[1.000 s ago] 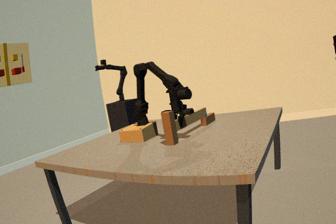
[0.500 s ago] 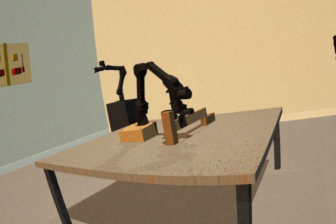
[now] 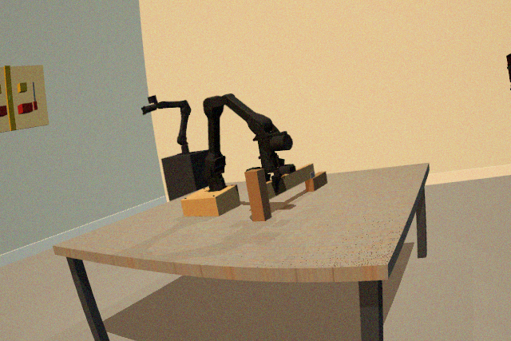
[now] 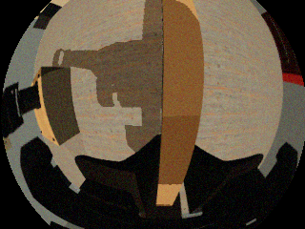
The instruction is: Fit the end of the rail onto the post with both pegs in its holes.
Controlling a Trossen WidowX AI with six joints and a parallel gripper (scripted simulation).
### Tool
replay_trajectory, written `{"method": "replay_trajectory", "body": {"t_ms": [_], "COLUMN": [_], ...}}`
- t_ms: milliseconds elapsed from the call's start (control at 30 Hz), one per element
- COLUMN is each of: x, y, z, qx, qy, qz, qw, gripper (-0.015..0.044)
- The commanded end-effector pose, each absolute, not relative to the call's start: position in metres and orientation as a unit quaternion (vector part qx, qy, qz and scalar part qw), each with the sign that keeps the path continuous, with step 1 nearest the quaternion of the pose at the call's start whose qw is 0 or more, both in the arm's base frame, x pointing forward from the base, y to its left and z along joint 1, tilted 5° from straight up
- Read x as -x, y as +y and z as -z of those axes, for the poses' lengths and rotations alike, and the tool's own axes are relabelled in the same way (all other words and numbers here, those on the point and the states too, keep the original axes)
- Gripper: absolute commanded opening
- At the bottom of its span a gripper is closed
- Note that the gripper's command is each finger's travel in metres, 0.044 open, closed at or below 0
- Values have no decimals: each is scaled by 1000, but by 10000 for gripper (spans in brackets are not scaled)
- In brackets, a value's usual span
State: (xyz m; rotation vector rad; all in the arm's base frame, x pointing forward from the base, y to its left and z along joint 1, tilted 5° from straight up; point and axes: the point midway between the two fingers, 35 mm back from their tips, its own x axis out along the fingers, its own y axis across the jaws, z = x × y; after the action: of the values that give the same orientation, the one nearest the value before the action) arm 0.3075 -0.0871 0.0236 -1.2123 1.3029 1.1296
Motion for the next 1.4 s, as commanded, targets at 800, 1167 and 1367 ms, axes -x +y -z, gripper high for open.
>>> {"method": "replay_trajectory", "body": {"t_ms": [800,1167,1367], "x": [-306,-306,-306], "y": [-90,-92,-90], "z": [-23,-25,-25], "qx": [499,499,499], "qy": [539,539,539], "qz": [-464,-464,-464], "qw": [495,495,495], "gripper": [0,0,0]}}
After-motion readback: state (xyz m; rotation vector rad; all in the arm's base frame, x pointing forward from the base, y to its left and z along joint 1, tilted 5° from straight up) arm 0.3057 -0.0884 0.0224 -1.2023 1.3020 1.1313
